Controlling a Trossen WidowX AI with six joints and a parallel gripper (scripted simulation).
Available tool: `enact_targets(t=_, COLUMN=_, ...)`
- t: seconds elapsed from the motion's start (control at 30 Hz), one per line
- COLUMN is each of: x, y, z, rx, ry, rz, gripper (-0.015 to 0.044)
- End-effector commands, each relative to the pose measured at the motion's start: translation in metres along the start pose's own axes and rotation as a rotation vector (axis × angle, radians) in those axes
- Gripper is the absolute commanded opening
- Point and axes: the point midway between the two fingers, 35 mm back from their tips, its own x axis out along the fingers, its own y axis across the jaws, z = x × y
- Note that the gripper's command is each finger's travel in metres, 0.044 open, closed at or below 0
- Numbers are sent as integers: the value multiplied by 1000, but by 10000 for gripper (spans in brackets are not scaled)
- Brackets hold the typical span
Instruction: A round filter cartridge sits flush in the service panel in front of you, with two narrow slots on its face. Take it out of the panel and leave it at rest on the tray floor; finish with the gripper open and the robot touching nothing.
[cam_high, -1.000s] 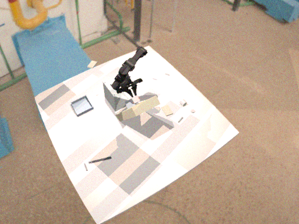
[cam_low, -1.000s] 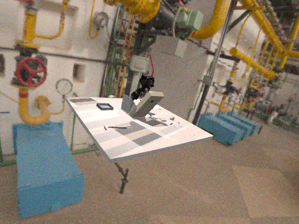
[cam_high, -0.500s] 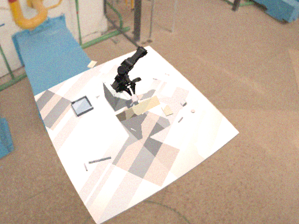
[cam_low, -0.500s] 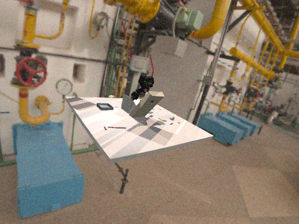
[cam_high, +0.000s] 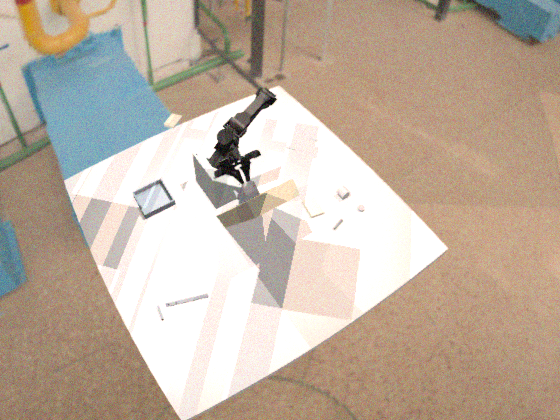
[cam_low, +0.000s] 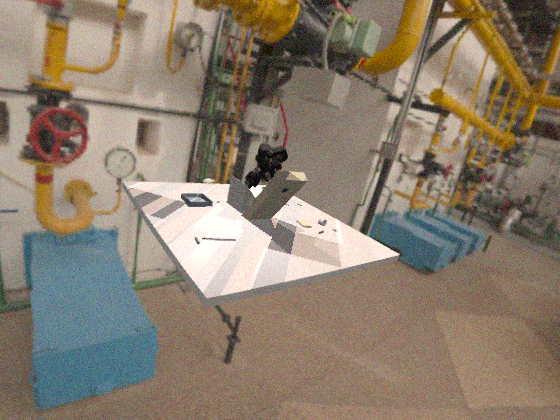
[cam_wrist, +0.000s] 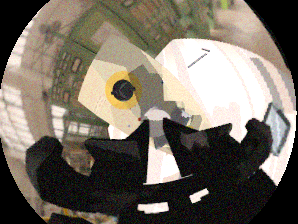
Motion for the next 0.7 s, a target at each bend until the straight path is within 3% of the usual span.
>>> enact_targets(t=0.0, x=0, y=0, z=0, rx=0, ry=0, rz=0, gripper=26)
enact_targets(t=0.1, x=0, y=0, z=0, rx=0, ry=0, rz=0, gripper=105)
enact_targets(t=0.47, x=0, y=-2, z=-4, rx=-16, ry=-3, rz=7, gripper=105)
enact_targets(t=0.67, x=-7, y=43, z=36, rx=-16, ry=-3, rz=8, gripper=105)
